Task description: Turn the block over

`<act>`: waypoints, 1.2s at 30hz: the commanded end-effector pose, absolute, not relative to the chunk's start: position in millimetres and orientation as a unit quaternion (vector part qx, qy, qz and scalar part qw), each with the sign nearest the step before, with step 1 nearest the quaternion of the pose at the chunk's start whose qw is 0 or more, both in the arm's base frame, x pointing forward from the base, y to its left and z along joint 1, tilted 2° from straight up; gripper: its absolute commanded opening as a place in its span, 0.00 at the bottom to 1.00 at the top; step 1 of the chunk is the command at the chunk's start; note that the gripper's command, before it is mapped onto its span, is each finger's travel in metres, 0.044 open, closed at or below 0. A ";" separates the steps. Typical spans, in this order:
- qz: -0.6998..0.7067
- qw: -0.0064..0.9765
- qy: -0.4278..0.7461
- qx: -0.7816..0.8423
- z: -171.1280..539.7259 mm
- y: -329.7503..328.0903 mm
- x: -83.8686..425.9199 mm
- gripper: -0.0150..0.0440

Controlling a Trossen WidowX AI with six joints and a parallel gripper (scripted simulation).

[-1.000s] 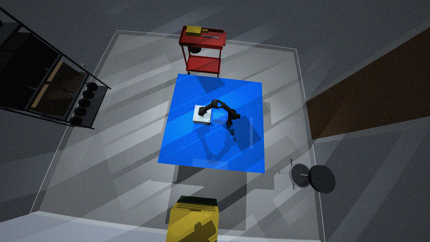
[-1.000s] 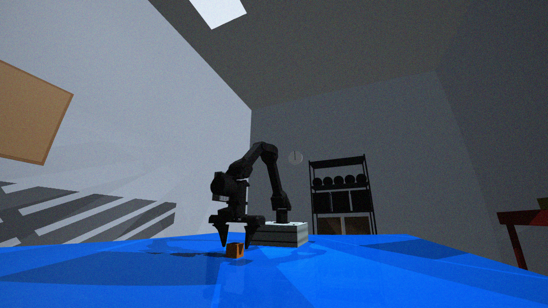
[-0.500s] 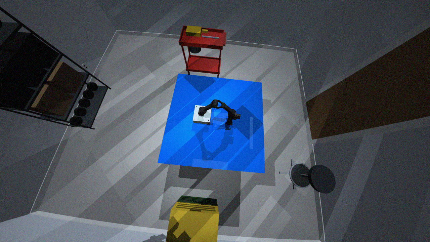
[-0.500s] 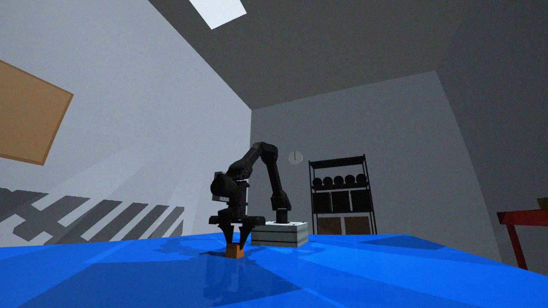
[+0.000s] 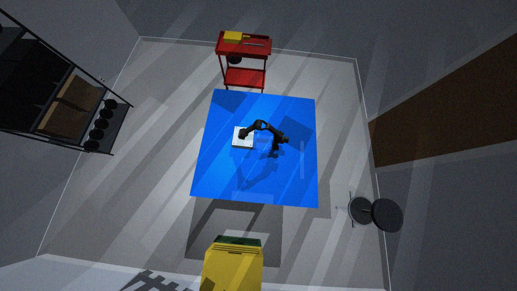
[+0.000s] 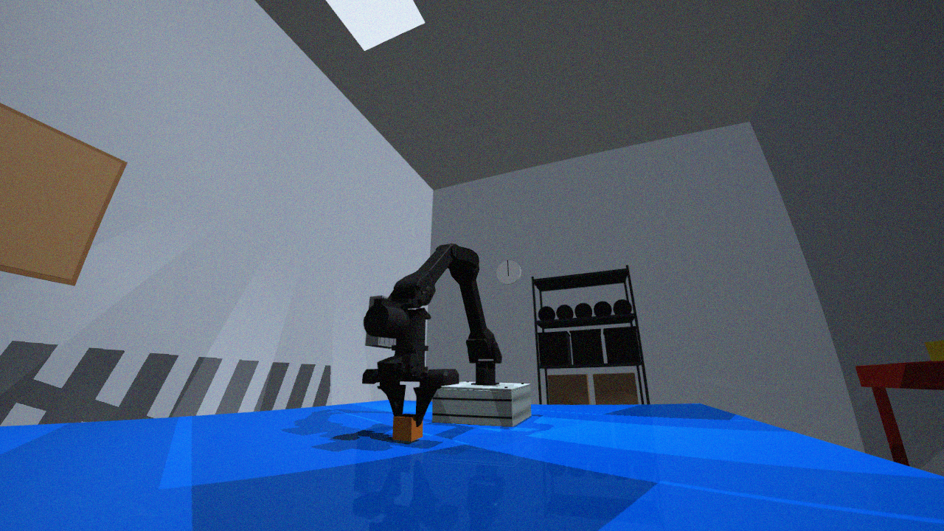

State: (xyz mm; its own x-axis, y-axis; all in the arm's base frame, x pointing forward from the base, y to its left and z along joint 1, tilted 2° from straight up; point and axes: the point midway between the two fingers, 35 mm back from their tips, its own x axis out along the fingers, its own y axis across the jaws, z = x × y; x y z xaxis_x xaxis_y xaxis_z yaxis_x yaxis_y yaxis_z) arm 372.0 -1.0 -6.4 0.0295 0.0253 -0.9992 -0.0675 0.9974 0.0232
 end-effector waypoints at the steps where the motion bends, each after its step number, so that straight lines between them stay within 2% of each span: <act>1: 0.032 0.729 0.684 -0.014 15.9 -1.1 378.0 0.25; 10: 0.032 0.732 0.680 -0.014 15.2 -1.1 378.3 0.25; 36: 0.034 0.851 0.524 -0.006 4.0 -1.4 378.3 0.25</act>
State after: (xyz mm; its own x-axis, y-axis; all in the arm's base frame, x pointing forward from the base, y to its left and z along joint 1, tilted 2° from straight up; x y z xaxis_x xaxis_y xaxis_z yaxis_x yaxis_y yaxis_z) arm 379.8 -2.1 0.0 0.3868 0.0432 -0.9212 -0.0649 0.9977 0.0195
